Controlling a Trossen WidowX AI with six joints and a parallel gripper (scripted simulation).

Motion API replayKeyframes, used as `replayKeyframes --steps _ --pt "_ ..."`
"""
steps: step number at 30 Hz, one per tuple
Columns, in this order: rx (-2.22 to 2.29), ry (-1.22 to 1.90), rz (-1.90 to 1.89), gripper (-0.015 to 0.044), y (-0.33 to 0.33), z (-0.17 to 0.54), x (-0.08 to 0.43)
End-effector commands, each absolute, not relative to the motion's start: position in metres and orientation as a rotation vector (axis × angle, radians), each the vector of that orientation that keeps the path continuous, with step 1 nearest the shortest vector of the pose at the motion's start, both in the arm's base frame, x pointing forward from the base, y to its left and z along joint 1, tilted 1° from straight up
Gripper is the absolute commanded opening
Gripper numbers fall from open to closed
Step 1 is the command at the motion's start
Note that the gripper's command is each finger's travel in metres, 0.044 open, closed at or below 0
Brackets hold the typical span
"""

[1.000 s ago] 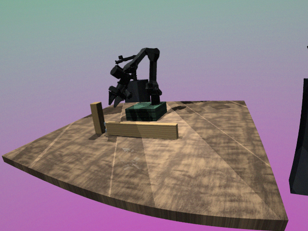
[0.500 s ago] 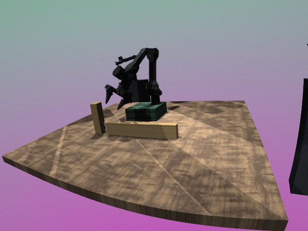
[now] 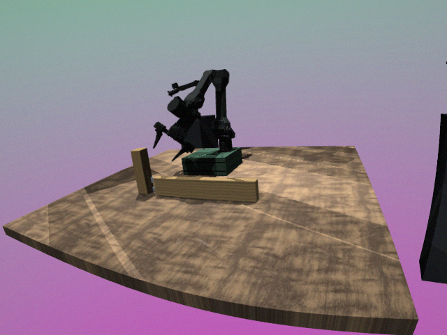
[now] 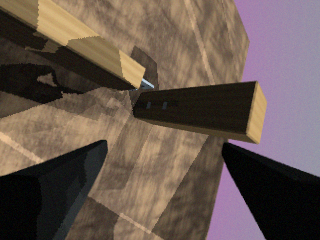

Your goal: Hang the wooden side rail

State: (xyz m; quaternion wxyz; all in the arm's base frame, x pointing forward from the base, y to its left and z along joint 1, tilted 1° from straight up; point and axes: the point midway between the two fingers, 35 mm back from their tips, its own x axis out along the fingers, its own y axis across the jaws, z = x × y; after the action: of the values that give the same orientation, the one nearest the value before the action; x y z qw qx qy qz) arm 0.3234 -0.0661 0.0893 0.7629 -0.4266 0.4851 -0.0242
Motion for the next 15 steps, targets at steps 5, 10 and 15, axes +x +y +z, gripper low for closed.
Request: replayKeyframes --steps 5,10,15 --pt "-0.148 0.815 -0.615 0.044 -0.0515 0.0842 0.3271" --pt "0.038 0.718 -0.718 0.044 -0.0479 0.0848 0.3276" --pt "0.226 0.611 -0.809 0.044 -0.0444 0.0856 0.3278"
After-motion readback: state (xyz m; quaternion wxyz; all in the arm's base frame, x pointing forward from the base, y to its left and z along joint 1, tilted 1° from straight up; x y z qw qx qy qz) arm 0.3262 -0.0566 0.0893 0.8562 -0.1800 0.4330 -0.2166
